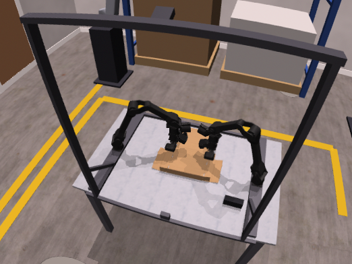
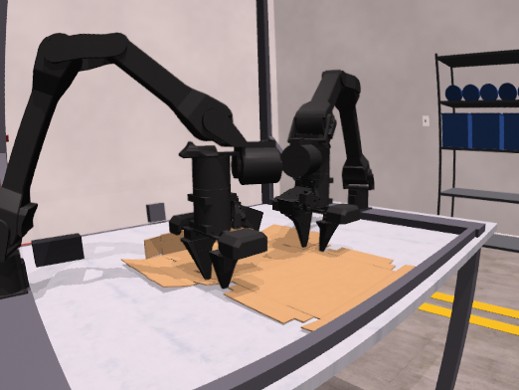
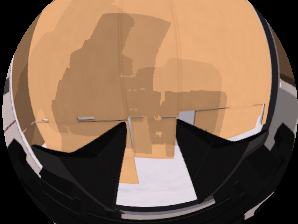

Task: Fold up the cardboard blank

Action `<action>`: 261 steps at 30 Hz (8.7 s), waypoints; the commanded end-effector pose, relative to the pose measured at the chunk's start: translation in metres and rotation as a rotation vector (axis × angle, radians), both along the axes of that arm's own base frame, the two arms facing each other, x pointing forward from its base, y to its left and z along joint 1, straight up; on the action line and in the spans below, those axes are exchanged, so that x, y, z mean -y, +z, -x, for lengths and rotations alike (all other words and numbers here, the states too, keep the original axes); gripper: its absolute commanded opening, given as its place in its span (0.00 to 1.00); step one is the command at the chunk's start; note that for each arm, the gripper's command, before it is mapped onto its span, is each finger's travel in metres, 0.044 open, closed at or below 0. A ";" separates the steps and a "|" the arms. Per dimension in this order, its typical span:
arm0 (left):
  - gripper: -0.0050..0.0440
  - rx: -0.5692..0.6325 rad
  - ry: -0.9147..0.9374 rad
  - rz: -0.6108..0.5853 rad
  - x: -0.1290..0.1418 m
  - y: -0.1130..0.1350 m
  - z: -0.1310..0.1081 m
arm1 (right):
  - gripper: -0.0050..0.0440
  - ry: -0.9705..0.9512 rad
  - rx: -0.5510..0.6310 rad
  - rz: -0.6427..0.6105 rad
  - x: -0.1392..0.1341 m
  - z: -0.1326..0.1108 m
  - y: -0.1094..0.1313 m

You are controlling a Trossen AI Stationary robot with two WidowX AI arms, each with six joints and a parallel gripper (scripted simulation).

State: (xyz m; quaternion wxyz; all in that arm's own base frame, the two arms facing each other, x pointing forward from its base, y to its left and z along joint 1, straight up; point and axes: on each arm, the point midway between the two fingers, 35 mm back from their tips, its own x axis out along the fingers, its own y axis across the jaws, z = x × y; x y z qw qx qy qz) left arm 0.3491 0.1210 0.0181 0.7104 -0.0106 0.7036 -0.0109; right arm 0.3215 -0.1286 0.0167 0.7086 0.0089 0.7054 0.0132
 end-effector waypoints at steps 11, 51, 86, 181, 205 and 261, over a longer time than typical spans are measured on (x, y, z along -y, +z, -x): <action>0.54 0.017 0.001 -0.004 0.005 0.002 -0.002 | 0.53 -0.003 0.022 0.004 -0.006 -0.004 0.003; 0.54 0.015 0.003 -0.126 0.013 -0.002 -0.002 | 0.53 -0.004 0.026 0.125 -0.011 -0.004 0.000; 0.54 0.006 0.006 -0.330 0.029 -0.002 -0.003 | 0.53 -0.008 0.032 0.325 -0.027 -0.003 -0.002; 0.64 -0.002 0.009 -0.554 0.127 0.003 0.002 | 0.64 -0.010 0.041 0.554 -0.124 -0.007 0.005; 0.64 -0.002 0.010 -0.545 0.102 0.028 -0.001 | 0.64 -0.011 0.040 0.546 -0.096 -0.007 0.030; 0.67 0.419 0.364 -0.036 -0.120 0.179 0.120 | 0.64 -0.010 0.042 0.534 -0.098 -0.004 0.062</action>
